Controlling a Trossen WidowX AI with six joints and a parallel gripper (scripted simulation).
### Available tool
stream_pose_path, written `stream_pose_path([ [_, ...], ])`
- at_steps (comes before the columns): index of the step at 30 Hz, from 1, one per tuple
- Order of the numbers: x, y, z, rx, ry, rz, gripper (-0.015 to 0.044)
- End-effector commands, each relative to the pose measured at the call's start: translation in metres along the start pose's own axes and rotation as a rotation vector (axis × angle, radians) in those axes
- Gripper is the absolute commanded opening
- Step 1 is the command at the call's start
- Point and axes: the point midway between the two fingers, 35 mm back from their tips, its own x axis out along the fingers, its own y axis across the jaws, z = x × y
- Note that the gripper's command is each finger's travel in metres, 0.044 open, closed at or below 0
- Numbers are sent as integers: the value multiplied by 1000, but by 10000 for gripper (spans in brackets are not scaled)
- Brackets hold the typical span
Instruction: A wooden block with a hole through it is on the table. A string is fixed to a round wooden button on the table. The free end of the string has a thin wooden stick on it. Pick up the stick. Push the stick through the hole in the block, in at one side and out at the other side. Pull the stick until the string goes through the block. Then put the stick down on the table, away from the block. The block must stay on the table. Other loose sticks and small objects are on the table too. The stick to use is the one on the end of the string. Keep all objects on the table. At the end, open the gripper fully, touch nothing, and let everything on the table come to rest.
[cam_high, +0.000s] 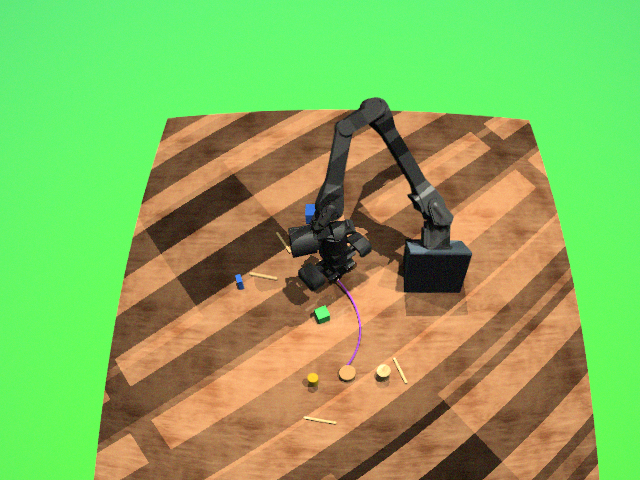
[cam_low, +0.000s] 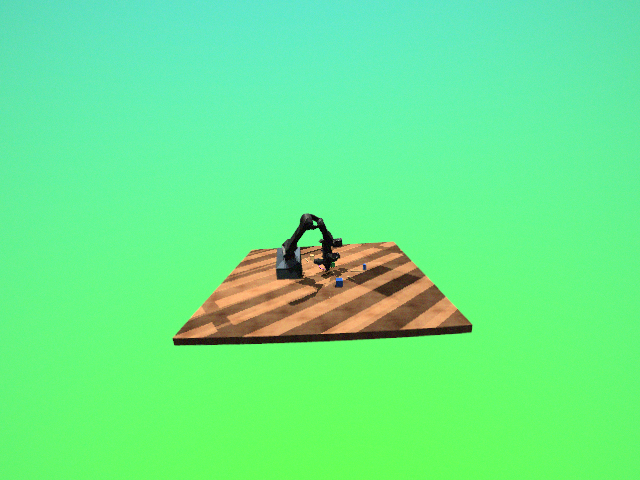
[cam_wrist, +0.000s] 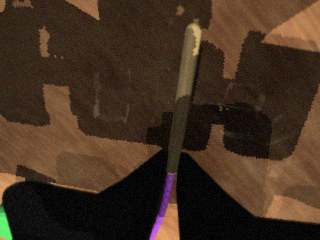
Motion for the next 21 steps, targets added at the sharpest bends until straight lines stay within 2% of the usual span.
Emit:
stream_pose_path([
  [1, -5, 1, 0, 5, 3, 4, 0],
  [21, -31, 2, 0, 5, 4, 4, 0],
])
